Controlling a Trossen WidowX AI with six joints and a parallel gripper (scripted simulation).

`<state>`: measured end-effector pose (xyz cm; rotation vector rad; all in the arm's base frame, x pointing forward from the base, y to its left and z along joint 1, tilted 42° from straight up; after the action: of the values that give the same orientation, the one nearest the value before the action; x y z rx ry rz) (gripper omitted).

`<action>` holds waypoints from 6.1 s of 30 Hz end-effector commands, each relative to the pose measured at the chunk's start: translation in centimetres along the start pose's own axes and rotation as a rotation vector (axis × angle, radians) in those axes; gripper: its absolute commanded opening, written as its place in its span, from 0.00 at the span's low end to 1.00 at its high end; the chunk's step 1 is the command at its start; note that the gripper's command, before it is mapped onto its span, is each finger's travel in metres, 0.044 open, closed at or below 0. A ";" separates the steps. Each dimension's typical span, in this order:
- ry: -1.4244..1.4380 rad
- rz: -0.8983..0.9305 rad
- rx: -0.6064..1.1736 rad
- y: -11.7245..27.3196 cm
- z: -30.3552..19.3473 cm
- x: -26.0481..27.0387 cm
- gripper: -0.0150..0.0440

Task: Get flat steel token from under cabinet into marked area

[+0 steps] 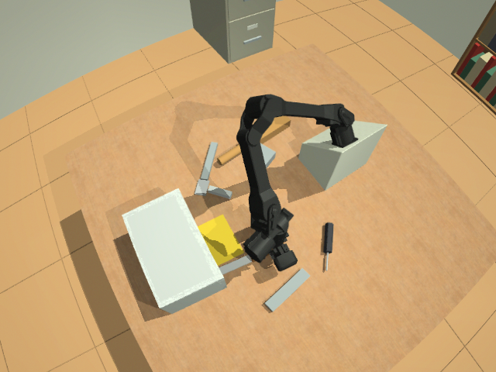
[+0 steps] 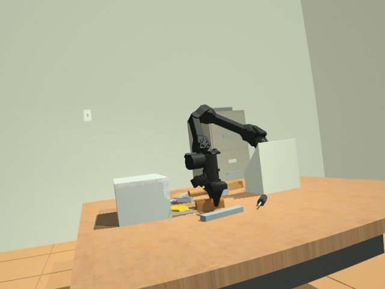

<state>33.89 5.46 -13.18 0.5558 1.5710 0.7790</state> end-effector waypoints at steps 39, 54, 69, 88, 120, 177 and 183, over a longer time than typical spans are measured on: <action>0.001 0.000 -0.002 0.0 4.5 -1.2 0.25; 0.001 0.000 -0.003 0.1 5.9 -1.6 0.25; 0.001 0.000 -0.003 0.0 6.5 -2.6 0.25; 0.001 -0.001 -0.003 -0.1 6.1 -4.7 0.25; 0.001 -0.002 -0.002 -0.1 5.3 -6.8 0.25; 0.004 -0.002 0.000 -0.2 -0.2 -5.3 0.25; 0.004 -0.002 0.001 -0.2 -0.8 -5.1 0.25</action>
<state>34.50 1.45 -9.76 0.5489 1.5744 0.7832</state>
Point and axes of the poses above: the point midway between the two fingers, 35 mm back from their tips, its own y axis back along the fingers, its own x axis across the jaws, z = x × y, the point moved 7 cm from there along y, back along the fingers, and after that the axes turned 13 degrees about y, right-handed, at the moved point
